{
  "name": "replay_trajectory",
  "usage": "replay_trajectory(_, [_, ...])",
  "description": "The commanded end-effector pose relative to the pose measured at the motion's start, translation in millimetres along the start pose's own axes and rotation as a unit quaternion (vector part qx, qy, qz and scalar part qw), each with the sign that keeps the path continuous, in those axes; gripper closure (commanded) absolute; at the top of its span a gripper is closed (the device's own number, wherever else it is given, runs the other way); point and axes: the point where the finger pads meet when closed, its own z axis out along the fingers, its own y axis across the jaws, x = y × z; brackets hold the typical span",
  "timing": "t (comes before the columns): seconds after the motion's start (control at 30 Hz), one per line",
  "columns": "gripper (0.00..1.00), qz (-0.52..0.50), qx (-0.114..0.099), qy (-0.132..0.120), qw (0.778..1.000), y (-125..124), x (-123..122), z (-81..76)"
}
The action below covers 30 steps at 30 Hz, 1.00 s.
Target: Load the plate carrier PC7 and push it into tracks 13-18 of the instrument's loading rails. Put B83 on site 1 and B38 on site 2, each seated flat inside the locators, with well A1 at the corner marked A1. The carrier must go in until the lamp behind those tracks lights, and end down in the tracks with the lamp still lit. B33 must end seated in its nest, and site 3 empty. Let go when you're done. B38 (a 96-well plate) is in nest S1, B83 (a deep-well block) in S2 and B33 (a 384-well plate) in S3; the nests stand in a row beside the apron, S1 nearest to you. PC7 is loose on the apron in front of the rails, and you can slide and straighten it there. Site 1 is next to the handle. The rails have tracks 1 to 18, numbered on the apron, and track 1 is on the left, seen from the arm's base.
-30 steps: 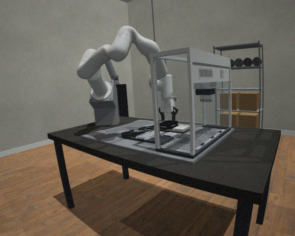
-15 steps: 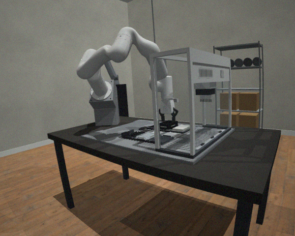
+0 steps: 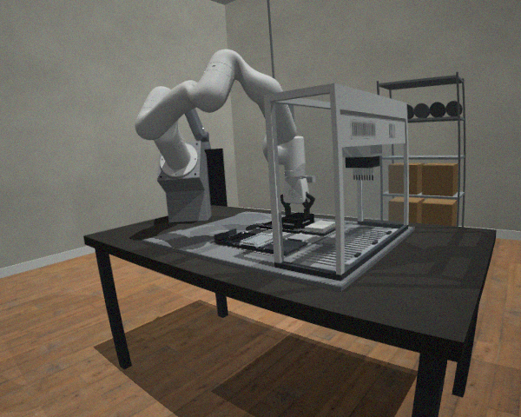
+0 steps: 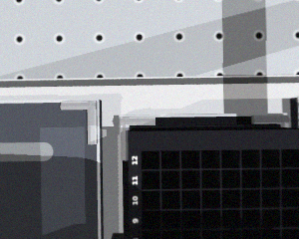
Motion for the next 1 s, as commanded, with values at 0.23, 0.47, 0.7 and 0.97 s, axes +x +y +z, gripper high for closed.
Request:
replay_trajectory(0.23, [0.0,0.0,-0.001,0.0,1.0,1,0,7.0])
replay_trajectory(0.47, [0.0,0.0,-0.001,0.0,1.0,1,0,10.4])
replay_trajectory(0.7, [0.0,0.0,-0.001,0.0,1.0,1,0,13.1])
replay_trajectory(0.97, [0.0,0.0,-0.001,0.0,1.0,1,0,13.1])
